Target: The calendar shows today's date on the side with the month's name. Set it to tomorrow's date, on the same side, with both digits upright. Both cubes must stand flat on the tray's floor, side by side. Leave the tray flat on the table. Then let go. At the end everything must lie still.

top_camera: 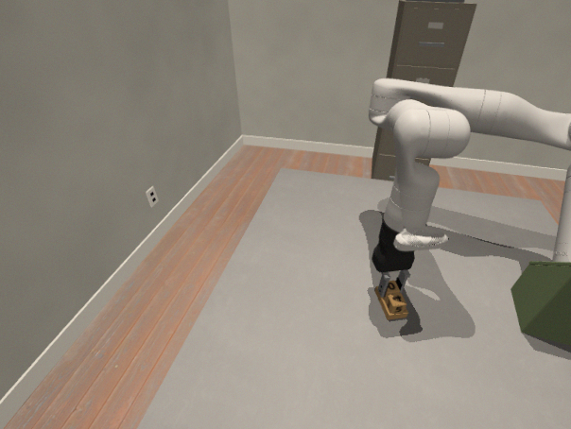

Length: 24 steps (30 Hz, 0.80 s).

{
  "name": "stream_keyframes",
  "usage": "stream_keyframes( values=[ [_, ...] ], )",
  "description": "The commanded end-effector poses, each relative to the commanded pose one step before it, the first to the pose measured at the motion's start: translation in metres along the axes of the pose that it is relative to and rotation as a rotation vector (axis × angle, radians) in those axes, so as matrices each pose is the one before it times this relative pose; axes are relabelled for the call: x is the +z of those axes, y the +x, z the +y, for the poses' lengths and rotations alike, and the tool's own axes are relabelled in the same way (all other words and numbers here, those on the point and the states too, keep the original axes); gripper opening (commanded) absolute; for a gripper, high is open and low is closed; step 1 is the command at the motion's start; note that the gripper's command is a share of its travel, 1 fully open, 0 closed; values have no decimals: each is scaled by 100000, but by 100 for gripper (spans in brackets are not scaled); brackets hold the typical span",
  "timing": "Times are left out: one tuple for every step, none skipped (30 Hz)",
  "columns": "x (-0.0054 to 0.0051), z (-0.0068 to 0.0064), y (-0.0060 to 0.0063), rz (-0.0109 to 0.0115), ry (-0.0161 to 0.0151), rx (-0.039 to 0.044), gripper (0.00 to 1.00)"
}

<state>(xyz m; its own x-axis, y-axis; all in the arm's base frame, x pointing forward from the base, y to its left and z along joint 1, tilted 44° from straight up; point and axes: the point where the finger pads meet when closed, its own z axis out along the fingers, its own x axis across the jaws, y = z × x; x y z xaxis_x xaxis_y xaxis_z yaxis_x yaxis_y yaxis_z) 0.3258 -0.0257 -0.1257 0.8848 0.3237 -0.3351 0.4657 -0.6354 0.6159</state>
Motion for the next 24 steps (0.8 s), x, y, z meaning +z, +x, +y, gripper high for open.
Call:
stream_keyframes(
  values=[
    [-214, 1, 58, 192, -8, 1, 57],
    [-184, 0, 0, 0, 0, 0, 57],
    [-275, 0, 0, 0, 0, 0, 57],
    [-370, 0, 0, 0, 0, -1, 57],
    [-464, 0, 0, 0, 0, 0, 57],
    [-551, 0, 0, 0, 0, -1, 57],
    [-629, 0, 1, 0, 0, 1, 57],
    [-692, 0, 0, 0, 0, 0, 57],
    [-739, 0, 0, 0, 0, -1, 57],
    [-767, 0, 0, 0, 0, 1, 57],
    [-775, 0, 0, 0, 0, 0, 57],
    [-763, 0, 0, 0, 0, 0, 57],
    [0, 0, 0, 0, 0, 0, 57],
    [0, 0, 0, 0, 0, 0, 57],
    [-729, 0, 0, 0, 0, 0, 57],
    [-676, 0, 0, 0, 0, 1, 57],
    [-603, 0, 0, 0, 0, 0, 57],
    [-516, 0, 0, 0, 0, 0, 57],
    [-417, 0, 0, 0, 0, 0, 57],
    [-313, 0, 0, 0, 0, 0, 57],
    [-211, 0, 0, 0, 0, 0, 57],
    [-119, 0, 0, 0, 1, -1, 57],
    [-48, 0, 0, 0, 0, 0, 57],
    [-7, 0, 0, 0, 0, 0, 57]
  ],
)
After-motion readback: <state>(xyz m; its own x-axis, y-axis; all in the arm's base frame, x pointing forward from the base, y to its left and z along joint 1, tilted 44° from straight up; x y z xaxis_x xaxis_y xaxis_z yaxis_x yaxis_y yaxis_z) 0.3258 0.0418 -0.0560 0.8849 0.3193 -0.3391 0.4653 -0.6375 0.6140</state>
